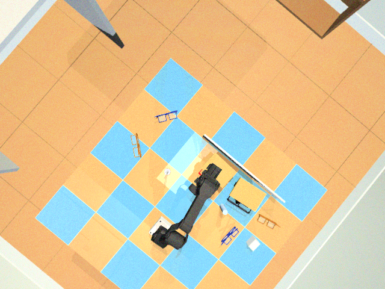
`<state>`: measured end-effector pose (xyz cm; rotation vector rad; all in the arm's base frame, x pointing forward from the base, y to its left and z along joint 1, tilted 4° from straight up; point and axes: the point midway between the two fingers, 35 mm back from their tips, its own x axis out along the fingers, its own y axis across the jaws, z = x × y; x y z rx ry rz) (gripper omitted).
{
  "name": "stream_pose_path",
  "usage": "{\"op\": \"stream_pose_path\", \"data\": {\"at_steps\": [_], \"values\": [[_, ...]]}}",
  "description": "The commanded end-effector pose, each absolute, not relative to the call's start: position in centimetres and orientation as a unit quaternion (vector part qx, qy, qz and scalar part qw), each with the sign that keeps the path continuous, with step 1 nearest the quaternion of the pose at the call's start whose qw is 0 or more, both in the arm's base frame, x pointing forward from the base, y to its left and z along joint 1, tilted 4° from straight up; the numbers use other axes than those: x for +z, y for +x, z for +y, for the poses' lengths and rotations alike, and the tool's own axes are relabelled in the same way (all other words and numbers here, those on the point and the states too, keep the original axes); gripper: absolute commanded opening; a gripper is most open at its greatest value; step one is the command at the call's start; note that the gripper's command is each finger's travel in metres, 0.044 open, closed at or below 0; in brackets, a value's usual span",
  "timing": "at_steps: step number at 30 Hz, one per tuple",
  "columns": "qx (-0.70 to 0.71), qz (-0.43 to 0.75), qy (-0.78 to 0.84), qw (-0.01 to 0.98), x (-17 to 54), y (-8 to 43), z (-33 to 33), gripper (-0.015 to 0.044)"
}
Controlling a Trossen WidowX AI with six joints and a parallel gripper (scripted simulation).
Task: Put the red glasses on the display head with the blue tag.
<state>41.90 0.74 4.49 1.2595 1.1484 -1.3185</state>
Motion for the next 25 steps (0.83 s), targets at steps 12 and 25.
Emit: {"op": "stream_pose_path", "data": {"at_steps": [12,25], "values": [[-0.537,0.471,0.514,0.475,8.0,40.3,1.1,0.0107],[-0.538,0.472,0.514,0.474,9.3,36.3,1.6,0.0107]]}}
